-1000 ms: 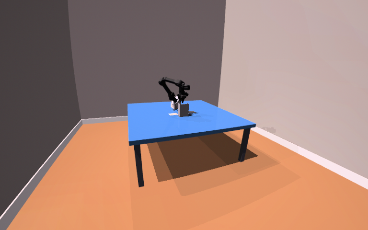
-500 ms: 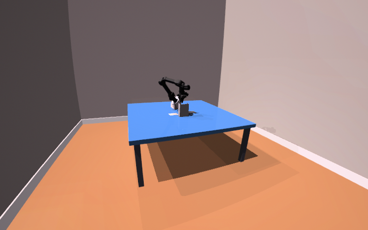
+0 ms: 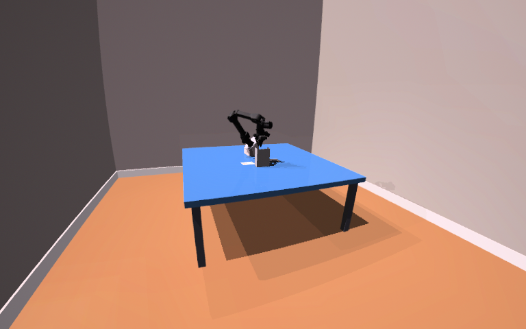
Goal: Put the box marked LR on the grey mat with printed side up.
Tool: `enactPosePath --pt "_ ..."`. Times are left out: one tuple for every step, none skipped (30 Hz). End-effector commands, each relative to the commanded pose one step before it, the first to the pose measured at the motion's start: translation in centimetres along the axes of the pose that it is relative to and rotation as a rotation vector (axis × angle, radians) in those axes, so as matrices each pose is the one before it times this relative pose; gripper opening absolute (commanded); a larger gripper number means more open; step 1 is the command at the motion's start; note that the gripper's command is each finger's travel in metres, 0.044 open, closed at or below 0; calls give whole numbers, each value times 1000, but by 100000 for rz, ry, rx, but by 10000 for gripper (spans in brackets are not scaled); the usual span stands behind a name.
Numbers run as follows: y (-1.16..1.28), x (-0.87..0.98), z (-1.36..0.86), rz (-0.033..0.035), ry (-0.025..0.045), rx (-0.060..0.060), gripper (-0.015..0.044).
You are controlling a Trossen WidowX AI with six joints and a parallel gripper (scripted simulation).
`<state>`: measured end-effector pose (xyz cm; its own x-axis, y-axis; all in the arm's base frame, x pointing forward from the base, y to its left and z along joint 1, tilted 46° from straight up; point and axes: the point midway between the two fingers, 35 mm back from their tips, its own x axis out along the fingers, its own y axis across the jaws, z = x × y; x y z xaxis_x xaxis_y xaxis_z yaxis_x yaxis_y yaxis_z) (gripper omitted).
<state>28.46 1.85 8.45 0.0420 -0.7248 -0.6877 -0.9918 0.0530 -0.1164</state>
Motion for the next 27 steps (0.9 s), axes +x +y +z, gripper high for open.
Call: enactPosePath --pt "-549 -443 -31 3050 -825 1581 242" --pt "-87 -81 -5 676 -53 116 242" --pt "-52 -49 -3 406 -31 70 242" --pt "-17 -16 -1 136 -10 24 242" --pt "-2 26 1 -1 -2 0 242" --pt "-4 53 2 -1 -3 0 242" --pt "-5 80 3 -2 -5 0 242" --pt "-6 104 3 -2 -6 0 242" --pt "-7 127 3 -3 -6 0 242" --pt "-8 148 4 -3 -6 0 242" --pt "-8 160 3 -4 -6 0 242" --pt "-7 162 3 -4 -5 1 242" --pt "-6 162 2 -4 -3 1 242" --pt "-5 162 2 -4 -2 1 242" --pt "-4 162 1 -3 -1 1 242" --pt "-3 162 1 -3 0 1 242" --pt "-3 162 0 -3 2 2 242" --pt "-2 162 -1 -3 3 2 242" --pt "-1 162 -1 -3 4 2 242" --pt "0 162 -2 -3 5 2 242" --pt "1 162 -2 -3 7 2 242" --pt "2 161 -3 -3 8 3 242" --pt "3 161 -3 -3 9 3 242" --pt "4 161 -4 -2 10 3 242" --pt "5 161 -4 -2 12 3 242" --pt "6 161 -5 -2 13 3 242" --pt "7 161 -5 -2 14 4 242"
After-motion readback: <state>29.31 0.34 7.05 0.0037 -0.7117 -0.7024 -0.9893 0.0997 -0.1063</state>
